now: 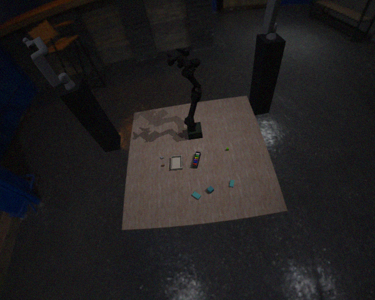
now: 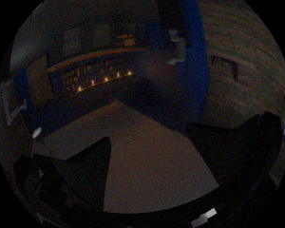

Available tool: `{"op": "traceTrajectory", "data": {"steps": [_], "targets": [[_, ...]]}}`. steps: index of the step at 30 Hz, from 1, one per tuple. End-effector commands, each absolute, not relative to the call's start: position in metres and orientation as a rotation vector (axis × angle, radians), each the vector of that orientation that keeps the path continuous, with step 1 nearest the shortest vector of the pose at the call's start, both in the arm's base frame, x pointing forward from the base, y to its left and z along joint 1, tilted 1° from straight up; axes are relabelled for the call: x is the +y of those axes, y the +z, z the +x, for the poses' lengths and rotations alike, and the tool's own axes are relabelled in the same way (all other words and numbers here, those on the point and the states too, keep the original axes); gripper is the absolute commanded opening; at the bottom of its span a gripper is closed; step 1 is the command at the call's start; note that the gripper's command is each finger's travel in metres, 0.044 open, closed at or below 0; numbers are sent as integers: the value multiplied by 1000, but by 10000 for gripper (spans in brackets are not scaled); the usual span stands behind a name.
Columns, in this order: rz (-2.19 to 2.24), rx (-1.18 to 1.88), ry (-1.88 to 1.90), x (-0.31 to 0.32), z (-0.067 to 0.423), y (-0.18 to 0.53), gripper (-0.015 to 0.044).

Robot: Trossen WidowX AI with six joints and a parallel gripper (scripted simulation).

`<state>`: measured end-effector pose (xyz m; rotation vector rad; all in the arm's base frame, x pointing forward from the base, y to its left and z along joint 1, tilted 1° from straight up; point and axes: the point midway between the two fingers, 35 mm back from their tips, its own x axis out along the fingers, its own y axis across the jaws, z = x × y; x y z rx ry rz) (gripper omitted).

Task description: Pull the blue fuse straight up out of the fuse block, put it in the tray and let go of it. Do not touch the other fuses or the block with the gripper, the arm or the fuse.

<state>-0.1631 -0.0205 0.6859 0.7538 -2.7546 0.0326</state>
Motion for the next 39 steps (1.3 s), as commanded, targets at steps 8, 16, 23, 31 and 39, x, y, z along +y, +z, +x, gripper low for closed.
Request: {"op": "traceTrajectory", "data": {"steps": [8,16,23,31,39], "targets": [[761,-2637,-42,-41,-145,695,190],[808,-2406,-236,-97,-91,706,74],[898,-2154,-380,-153,-25,701,74],[1064,-1800,-511,-216,80,670,74],[1226,-1400,-632,-258,196,603,74]]}}
